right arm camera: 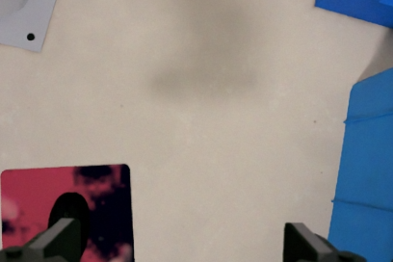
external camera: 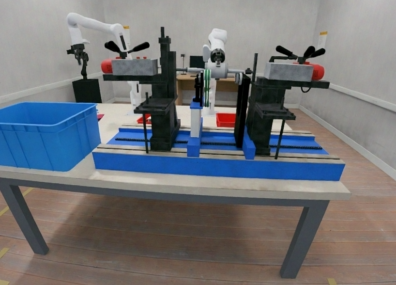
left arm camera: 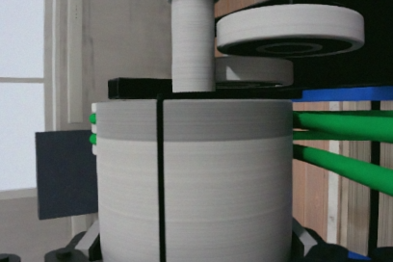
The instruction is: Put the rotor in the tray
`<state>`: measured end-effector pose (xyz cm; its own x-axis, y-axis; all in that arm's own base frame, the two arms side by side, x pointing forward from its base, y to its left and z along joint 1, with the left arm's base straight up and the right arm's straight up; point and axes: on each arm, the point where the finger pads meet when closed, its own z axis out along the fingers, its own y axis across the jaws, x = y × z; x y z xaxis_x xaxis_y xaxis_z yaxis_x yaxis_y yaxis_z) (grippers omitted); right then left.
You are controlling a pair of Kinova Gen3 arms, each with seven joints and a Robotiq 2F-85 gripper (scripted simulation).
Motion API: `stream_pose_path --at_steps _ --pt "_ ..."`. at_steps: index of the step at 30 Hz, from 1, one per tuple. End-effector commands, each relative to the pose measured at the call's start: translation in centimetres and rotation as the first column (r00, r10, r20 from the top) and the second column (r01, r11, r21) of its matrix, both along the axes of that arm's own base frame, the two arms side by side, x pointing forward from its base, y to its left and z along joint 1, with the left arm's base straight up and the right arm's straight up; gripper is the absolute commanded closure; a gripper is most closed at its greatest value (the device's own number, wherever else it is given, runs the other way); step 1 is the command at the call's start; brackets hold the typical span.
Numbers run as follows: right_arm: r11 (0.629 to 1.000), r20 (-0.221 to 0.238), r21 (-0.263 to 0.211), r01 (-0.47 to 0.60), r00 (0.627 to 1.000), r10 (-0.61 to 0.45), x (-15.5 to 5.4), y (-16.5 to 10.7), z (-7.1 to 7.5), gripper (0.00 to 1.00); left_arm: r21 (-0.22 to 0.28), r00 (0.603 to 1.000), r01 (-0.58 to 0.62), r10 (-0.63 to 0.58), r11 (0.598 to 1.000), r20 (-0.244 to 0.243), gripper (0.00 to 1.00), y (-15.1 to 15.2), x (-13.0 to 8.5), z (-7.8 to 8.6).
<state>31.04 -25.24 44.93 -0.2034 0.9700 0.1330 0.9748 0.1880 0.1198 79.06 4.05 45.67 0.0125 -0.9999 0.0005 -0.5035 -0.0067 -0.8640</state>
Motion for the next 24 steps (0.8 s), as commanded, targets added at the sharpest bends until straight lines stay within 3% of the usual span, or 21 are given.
stream_pose_path --at_steps 1,24 --pt "1.0 0.002 -0.001 0.0 1.0 0.0 0.0 0.0 0.1 0.002 0.001 1.0 0.0 0.0 1.0 0.006 0.903 0.0 0.0 0.5" --pt "1.0 0.002 -0.001 0.0 1.0 0.0 0.0 0.0 0.1 0.002 0.001 1.0 0.0 0.0 1.0 0.006 0.903 0.0 0.0 2.8"
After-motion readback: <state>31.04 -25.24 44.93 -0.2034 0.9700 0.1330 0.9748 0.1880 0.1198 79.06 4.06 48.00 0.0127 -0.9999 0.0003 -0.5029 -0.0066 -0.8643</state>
